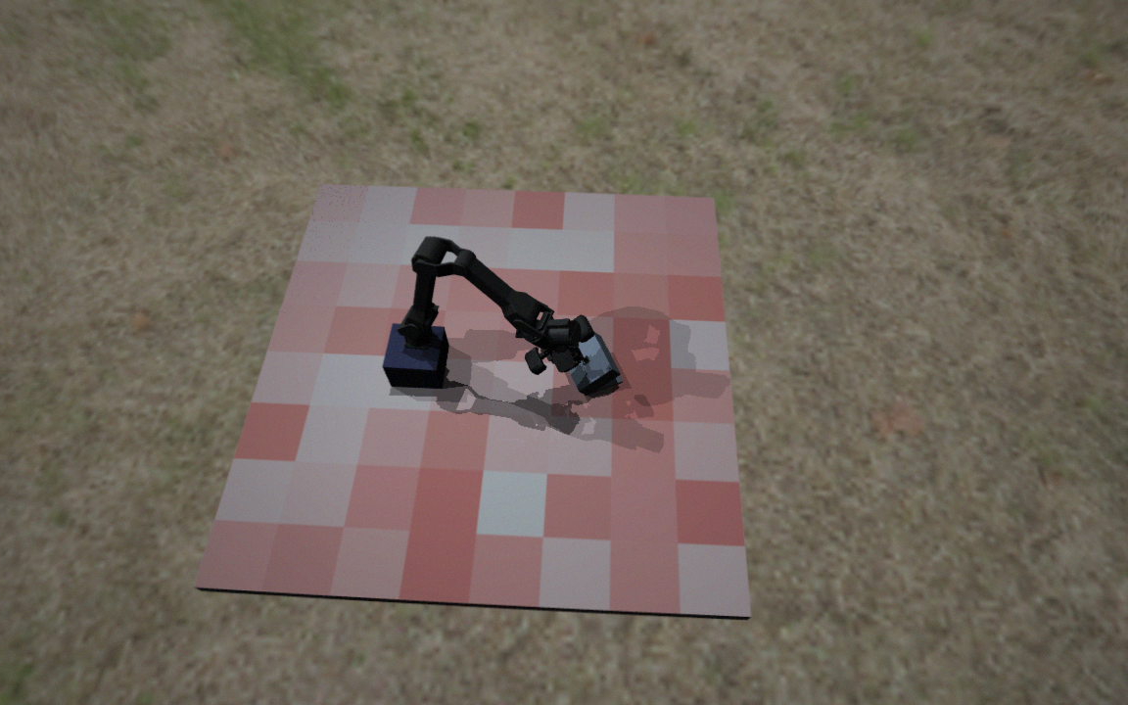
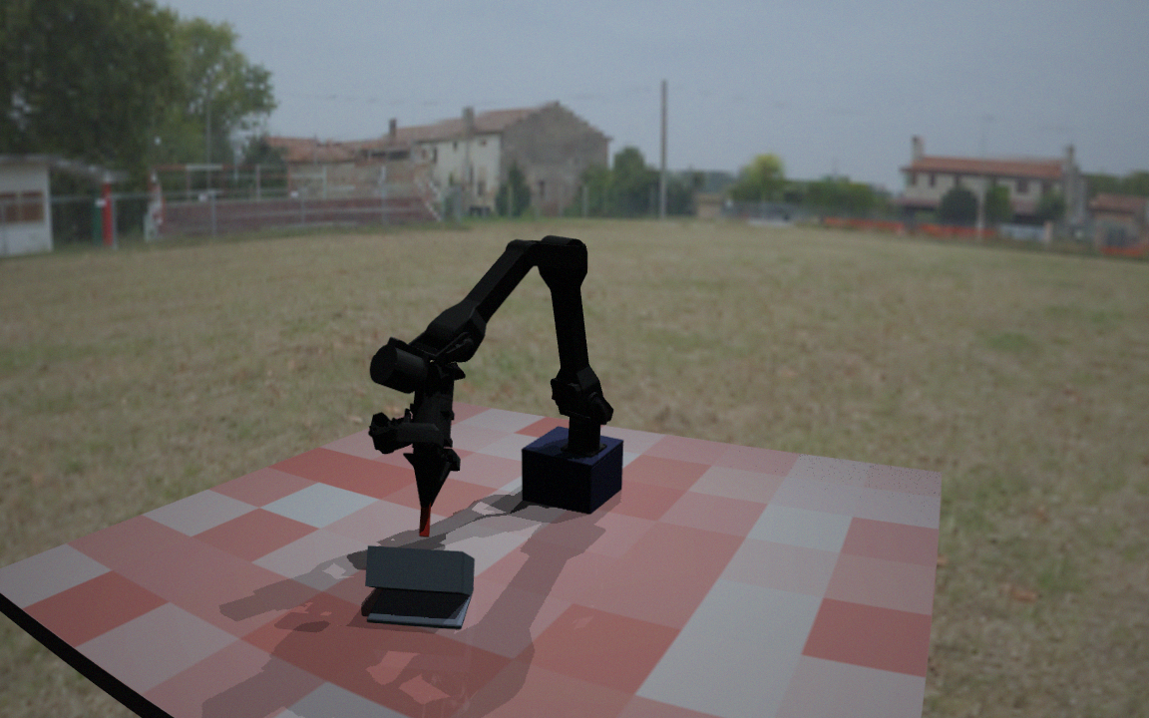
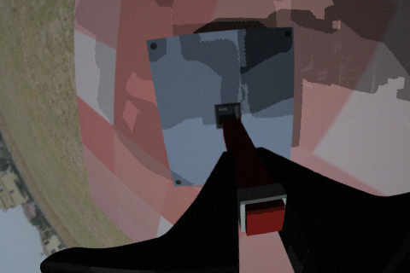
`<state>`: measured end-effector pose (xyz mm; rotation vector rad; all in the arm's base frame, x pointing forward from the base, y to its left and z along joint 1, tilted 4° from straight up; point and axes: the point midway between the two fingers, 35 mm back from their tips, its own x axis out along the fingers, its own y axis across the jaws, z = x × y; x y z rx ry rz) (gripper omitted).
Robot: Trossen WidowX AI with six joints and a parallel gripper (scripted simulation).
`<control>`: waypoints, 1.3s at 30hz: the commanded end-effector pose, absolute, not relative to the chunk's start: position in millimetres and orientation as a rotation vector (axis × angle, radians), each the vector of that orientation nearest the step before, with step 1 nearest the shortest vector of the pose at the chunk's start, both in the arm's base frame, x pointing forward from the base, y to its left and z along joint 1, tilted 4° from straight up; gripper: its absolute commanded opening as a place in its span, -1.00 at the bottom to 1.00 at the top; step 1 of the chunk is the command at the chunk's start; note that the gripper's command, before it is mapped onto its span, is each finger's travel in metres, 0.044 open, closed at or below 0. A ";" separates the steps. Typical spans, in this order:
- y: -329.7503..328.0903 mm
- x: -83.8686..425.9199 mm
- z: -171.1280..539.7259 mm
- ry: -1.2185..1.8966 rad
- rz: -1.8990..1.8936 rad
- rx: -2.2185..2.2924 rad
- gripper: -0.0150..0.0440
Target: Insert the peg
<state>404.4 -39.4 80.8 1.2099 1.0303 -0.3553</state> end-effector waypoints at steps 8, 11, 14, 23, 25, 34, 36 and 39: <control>-35.7 411.9 68.4 1.028 -0.360 1.214 -0.49; -35.7 411.5 69.2 1.029 -0.357 1.212 -0.49; -36.1 410.5 70.9 1.030 -0.355 1.210 -0.49; -36.1 410.5 70.9 1.030 -0.355 1.210 -0.49; -36.1 410.5 70.9 1.030 -0.355 1.210 -0.49; -34.9 413.5 66.4 1.030 -0.355 1.210 -0.49; -34.7 414.3 65.4 1.030 -0.355 1.210 -0.49; -34.4 415.4 64.0 1.030 -0.355 1.210 -0.49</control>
